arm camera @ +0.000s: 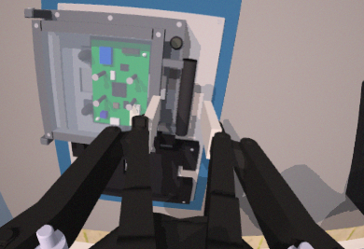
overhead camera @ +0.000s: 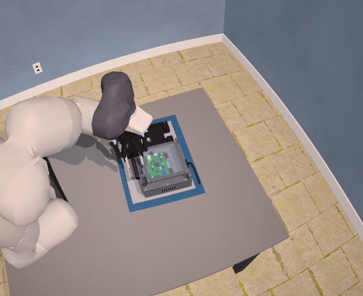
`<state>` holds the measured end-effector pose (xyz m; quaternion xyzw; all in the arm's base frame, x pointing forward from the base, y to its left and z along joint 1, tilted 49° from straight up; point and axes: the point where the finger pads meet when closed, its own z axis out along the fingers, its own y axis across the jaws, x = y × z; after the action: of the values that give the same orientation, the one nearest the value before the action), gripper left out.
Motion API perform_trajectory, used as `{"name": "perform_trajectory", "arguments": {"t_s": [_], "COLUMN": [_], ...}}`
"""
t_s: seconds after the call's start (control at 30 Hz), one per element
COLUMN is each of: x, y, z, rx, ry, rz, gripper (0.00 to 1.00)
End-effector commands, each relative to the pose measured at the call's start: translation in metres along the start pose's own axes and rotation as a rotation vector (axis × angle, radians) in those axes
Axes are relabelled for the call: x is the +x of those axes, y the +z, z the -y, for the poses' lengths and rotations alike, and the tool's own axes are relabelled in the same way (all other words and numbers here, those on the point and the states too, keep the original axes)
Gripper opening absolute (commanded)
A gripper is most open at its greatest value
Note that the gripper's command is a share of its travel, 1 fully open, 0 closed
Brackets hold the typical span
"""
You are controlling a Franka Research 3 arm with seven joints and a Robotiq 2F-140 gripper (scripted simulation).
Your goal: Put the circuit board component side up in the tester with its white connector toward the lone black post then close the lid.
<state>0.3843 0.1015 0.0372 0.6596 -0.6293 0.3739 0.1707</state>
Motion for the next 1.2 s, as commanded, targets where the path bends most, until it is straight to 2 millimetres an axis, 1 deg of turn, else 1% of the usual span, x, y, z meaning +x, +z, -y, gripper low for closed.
{"name": "perform_trajectory", "arguments": {"t_s": [0.0,0.2,0.27,0.53,0.73,1.0,1.03,1.17], "x": [0.004,0.004,0.004,0.004,0.004,0.004,0.004,0.004], "y": [-0.011,-0.031,-0.031,-0.049,-0.055,-0.056,-0.056,-0.056], "z": [-0.003,-0.003,-0.003,-0.002,-0.002,-0.002,-0.002,-0.002], "rx": [-0.011,-0.011,-0.011,-0.011,-0.011,-0.011,-0.011,-0.011], "ry": [0.003,0.003,0.003,0.003,0.003,0.003,0.003,0.003], "rz": [-0.013,-0.013,-0.013,-0.013,-0.013,-0.013,-0.013,-0.013], "gripper": [0.30,0.30,0.30,0.30,0.30,0.30,1.00,1.00]}}
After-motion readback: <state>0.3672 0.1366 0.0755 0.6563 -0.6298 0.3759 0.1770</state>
